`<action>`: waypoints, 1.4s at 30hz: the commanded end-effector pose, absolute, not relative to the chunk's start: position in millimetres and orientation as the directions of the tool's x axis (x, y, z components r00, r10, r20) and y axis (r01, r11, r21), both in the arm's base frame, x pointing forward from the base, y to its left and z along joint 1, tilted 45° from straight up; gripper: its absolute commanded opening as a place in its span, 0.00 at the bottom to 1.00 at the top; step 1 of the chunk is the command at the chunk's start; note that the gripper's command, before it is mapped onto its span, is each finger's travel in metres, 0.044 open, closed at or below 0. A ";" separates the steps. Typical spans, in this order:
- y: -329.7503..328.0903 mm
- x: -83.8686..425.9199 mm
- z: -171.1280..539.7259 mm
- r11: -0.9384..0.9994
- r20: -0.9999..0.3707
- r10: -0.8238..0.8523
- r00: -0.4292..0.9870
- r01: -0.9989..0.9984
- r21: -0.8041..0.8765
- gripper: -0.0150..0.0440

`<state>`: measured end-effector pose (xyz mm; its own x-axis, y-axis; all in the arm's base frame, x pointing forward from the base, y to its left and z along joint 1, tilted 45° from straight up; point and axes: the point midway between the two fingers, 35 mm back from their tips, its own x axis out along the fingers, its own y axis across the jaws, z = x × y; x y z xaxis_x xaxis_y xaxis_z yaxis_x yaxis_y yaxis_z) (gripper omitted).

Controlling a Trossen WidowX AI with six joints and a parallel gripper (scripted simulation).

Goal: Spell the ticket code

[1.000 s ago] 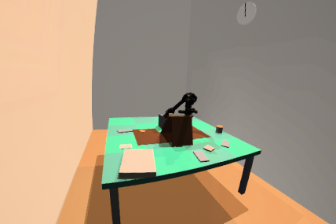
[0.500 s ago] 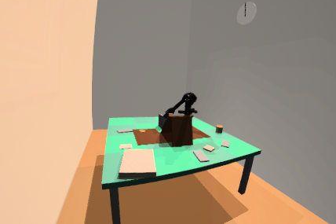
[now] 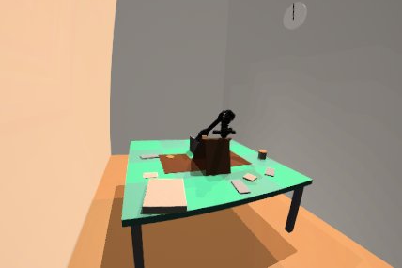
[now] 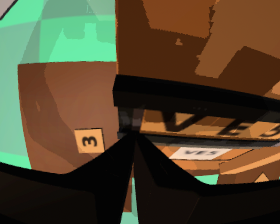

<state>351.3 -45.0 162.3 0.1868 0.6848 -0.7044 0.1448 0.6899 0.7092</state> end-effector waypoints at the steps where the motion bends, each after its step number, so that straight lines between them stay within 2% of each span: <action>1: -46.9 344.5 163.9 0.692 -0.707 0.684 0.180 0.145 0.707 0.25; 8: -49.2 338.9 166.7 0.692 -0.707 0.684 0.180 0.145 0.707 0.25; 11: -67.8 334.3 169.5 0.678 -0.691 0.677 0.253 0.151 0.719 0.39; 16: -123.1 299.0 173.5 0.657 -0.638 0.613 0.465 0.148 0.739 0.61; 22: -172.3 245.7 175.6 0.669 -0.566 0.458 0.685 0.154 0.727 0.88; 25: -185.8 224.6 175.2 0.691 -0.538 0.381 0.752 0.154 0.706 1.00; 42: -186.7 223.1 175.1 0.693 -0.536 0.376 0.756 0.154 0.704 1.00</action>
